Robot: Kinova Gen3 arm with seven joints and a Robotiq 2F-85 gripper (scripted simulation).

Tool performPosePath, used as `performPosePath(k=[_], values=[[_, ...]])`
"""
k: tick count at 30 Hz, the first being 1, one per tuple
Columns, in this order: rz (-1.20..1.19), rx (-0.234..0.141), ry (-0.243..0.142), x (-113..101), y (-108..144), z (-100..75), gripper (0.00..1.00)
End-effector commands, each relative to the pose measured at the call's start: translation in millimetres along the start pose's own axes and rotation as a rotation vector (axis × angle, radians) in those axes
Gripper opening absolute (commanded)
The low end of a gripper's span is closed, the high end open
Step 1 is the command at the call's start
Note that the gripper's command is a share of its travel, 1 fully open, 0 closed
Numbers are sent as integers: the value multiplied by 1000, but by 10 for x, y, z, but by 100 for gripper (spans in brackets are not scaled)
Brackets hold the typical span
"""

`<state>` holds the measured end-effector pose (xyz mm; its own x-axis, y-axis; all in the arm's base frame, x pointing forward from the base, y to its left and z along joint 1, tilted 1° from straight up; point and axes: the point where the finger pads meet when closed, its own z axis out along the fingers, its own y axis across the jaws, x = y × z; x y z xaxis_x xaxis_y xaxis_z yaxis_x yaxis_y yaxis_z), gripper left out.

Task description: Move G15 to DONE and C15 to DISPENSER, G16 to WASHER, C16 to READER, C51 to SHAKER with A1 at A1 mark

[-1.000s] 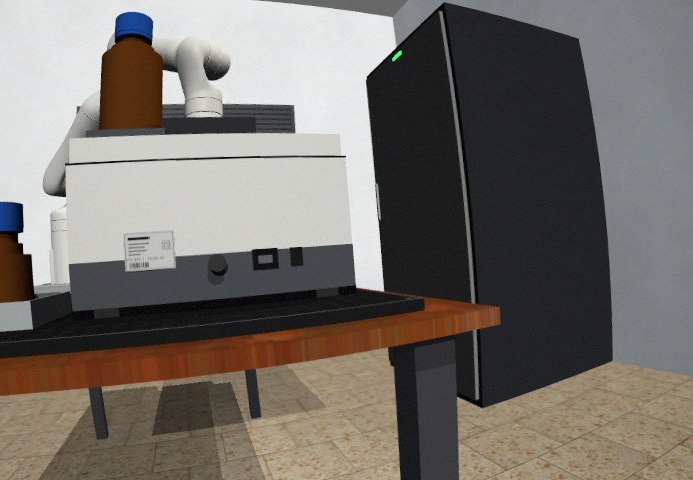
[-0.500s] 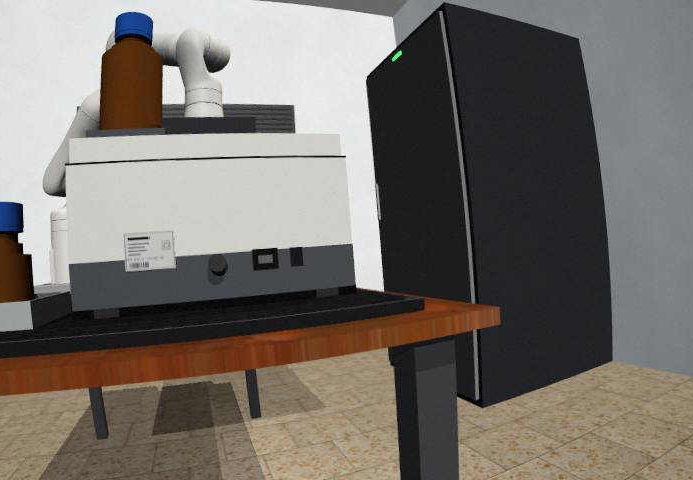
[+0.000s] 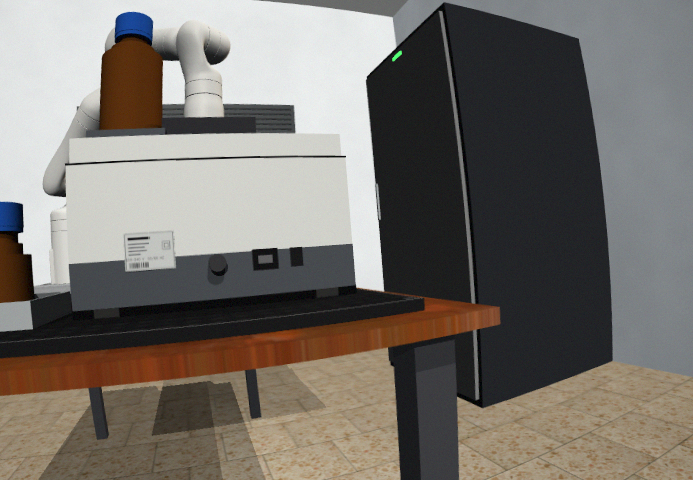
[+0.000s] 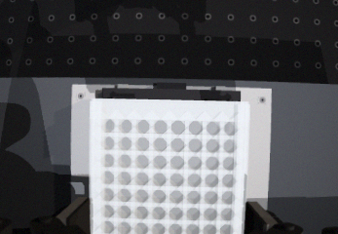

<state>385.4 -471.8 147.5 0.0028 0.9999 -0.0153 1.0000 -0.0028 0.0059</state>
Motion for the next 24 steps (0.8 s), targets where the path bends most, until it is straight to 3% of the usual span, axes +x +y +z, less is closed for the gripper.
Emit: performPosePath(k=[1,24], values=[[0,-2,-2,-4,3,-57,94],[0,-2,-2,-4,3,-323,94]])
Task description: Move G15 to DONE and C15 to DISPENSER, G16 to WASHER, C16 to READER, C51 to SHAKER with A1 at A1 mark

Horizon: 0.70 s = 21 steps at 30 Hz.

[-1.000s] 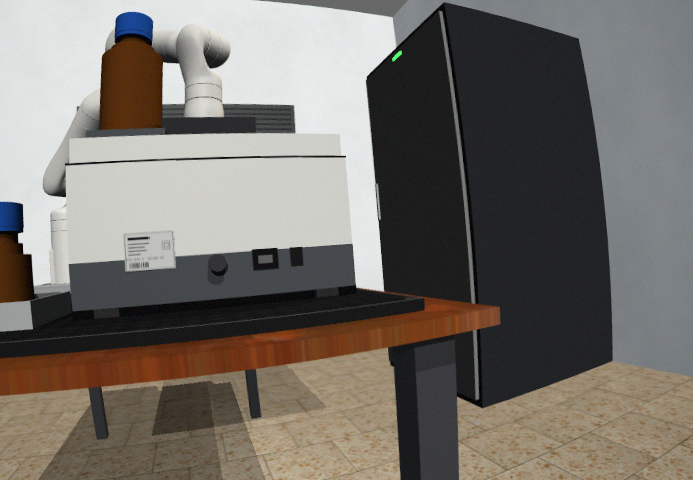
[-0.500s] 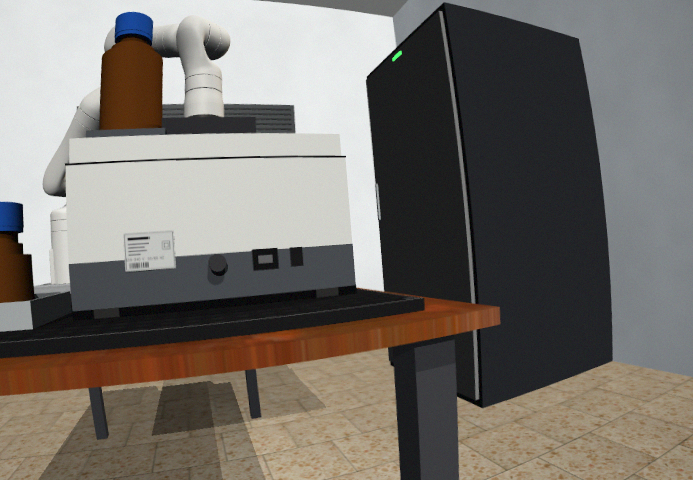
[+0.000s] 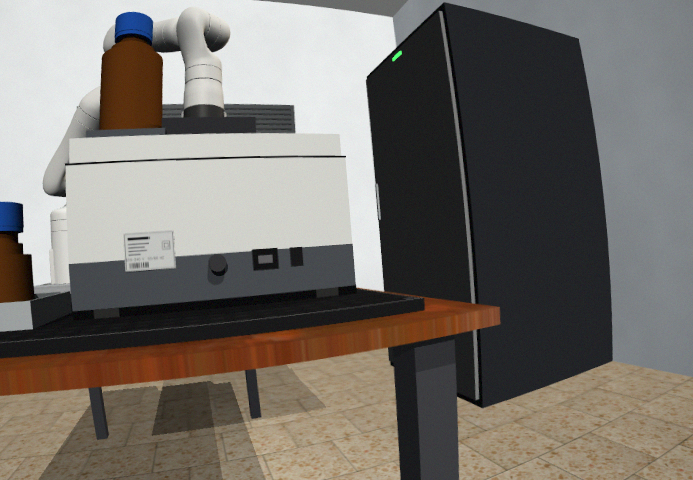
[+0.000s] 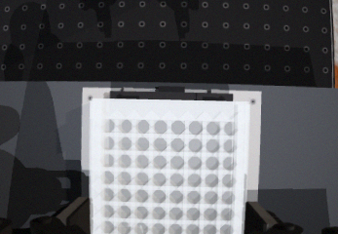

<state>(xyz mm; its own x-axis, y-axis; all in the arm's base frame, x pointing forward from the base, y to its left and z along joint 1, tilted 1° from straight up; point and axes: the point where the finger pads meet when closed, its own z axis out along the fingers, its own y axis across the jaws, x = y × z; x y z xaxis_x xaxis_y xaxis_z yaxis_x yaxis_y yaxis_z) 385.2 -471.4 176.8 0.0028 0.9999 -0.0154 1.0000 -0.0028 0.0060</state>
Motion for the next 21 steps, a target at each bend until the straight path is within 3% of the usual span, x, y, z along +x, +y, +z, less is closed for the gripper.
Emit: performPosePath(k=[1,21], values=[[0,-2,-2,-4,3,-31,94],[0,-2,-2,-3,3,-270,94]])
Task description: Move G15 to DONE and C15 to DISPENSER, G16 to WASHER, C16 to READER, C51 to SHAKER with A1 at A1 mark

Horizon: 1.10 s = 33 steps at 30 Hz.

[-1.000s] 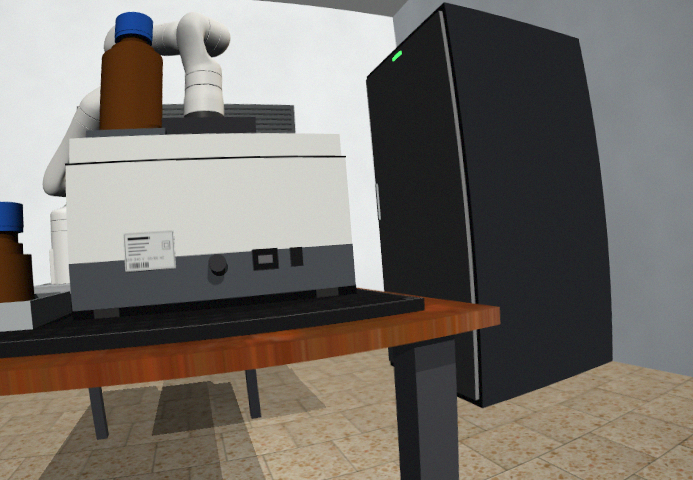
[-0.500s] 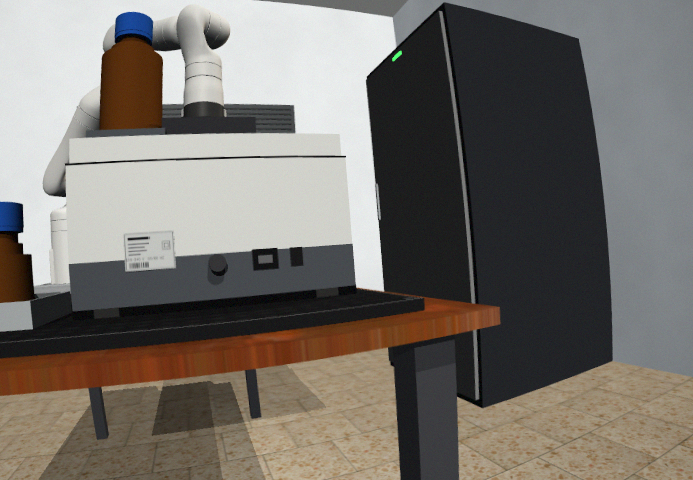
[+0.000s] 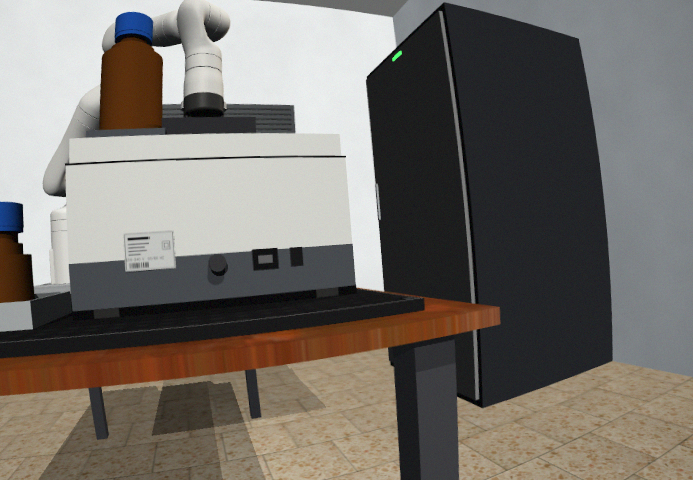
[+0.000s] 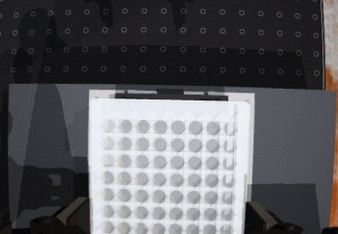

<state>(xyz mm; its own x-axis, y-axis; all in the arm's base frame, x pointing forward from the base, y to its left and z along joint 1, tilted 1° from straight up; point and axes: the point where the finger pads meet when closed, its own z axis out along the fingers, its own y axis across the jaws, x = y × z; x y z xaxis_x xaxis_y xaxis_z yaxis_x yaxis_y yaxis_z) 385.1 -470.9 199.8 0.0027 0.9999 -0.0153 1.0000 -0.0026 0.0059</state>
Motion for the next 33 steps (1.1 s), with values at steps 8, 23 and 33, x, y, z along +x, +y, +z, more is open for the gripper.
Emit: performPosePath(k=[8,23,33], values=[[-12,-2,-2,29,4,-41,94],[-163,-2,-2,462,22,-40,94],[-240,-2,-2,722,33,-40,94]])
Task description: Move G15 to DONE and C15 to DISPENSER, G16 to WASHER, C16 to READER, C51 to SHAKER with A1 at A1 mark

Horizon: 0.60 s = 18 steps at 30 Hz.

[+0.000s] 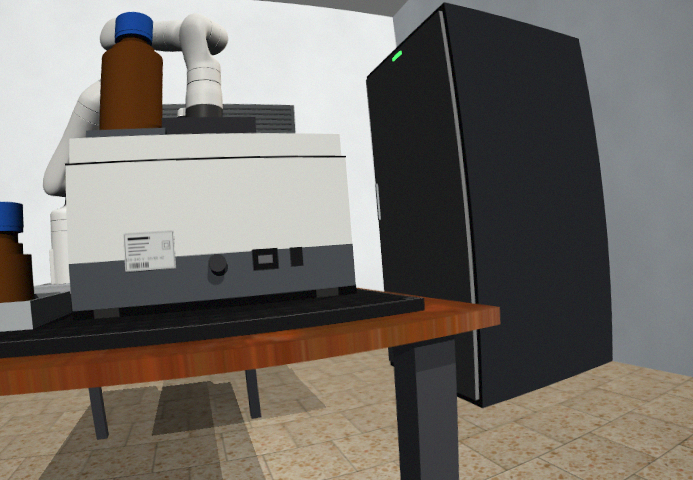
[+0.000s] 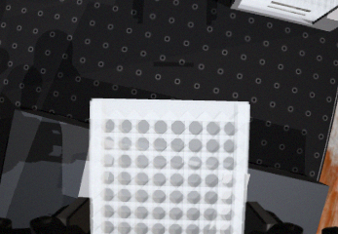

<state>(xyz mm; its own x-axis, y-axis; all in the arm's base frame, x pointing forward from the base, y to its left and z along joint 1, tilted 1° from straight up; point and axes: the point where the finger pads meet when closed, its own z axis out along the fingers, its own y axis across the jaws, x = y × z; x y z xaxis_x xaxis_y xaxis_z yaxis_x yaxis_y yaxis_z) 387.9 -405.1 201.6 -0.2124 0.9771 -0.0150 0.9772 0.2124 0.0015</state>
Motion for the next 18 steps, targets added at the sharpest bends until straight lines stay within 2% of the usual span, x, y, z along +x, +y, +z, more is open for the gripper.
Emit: performPosePath(k=[1,13,18], values=[[-34,-2,-3,94,29,-12,94],[-158,-2,-3,475,130,-11,94],[-193,-2,-3,571,156,-10,94]])
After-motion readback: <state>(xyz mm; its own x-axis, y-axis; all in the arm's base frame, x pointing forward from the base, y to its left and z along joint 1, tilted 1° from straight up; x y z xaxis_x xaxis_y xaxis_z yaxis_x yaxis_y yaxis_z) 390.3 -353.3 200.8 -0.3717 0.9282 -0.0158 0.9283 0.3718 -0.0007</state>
